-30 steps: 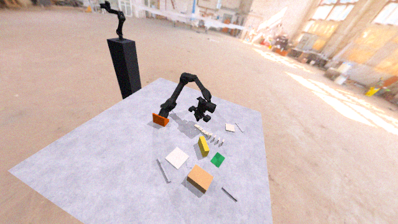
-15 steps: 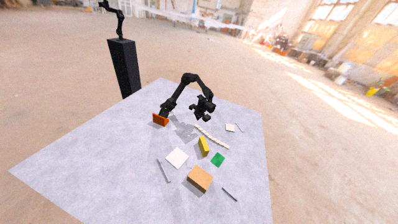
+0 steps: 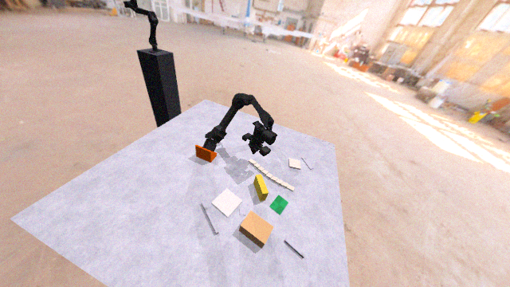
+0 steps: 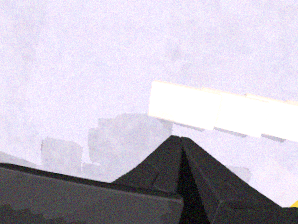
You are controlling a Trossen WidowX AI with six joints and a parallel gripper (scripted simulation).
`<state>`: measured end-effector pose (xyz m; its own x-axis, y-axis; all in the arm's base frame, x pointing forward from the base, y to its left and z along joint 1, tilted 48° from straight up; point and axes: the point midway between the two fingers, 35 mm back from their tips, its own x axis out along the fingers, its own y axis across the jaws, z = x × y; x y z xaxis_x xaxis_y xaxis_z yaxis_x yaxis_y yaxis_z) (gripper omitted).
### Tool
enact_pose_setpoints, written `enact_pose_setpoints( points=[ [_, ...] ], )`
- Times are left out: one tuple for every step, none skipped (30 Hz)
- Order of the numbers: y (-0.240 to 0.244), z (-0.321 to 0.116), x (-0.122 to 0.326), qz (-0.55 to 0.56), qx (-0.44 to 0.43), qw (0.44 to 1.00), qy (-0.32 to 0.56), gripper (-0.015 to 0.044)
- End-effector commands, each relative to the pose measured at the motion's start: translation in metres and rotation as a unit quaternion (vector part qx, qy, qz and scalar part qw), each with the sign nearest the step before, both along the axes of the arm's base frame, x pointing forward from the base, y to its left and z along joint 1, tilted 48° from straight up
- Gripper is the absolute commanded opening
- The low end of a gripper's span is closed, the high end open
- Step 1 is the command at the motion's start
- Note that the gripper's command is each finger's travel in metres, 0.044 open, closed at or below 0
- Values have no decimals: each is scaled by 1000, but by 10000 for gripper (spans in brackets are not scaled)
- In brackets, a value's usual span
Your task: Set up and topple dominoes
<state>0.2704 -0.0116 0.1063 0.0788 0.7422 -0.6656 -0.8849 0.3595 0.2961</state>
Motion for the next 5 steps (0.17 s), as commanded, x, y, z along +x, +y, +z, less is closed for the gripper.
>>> enact_pose_setpoints(
  points=[
    [-1,0,0,2,-2,1000,-1,0],
    [-1,0,0,2,-2,1000,-1,0],
    [-1,0,0,2,-2,1000,-1,0],
    [-1,0,0,2,-2,1000,-1,0],
    [-1,0,0,2,-2,1000,-1,0]
  ],
)
